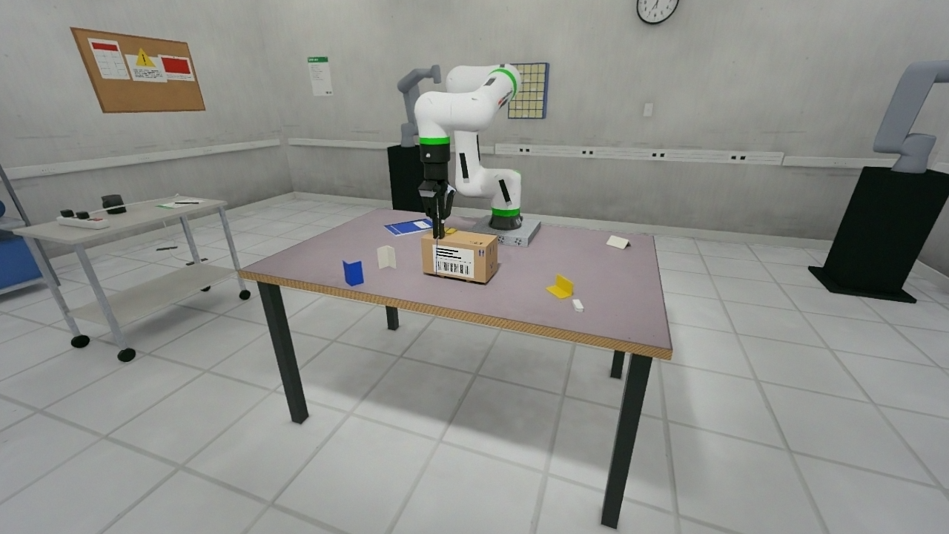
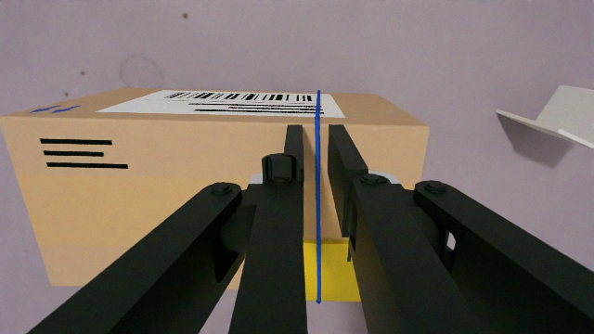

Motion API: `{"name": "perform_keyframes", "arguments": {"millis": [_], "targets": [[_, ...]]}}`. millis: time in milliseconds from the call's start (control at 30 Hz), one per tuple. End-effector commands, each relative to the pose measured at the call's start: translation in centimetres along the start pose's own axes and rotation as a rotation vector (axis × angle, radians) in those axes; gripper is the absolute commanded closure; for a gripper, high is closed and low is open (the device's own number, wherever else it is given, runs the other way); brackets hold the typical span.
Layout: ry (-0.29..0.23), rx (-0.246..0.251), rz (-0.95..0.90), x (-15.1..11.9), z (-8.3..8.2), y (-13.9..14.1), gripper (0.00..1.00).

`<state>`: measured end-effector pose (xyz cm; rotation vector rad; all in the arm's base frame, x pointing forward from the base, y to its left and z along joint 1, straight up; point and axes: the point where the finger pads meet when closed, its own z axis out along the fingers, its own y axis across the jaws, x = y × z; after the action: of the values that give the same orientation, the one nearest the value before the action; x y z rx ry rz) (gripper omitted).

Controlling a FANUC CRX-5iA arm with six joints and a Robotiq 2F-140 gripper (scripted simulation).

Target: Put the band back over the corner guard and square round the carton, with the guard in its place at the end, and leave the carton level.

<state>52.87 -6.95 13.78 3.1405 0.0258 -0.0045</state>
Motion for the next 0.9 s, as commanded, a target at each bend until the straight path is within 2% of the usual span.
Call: {"name": "perform_keyframes", "arguments": {"millis": [0,867], "targets": [[0.002,0.0,0.0,0.05,-0.07,0.02,0.82],[0.002,0.0,0.0,0.05,0.29,0.02,0.82]]}}
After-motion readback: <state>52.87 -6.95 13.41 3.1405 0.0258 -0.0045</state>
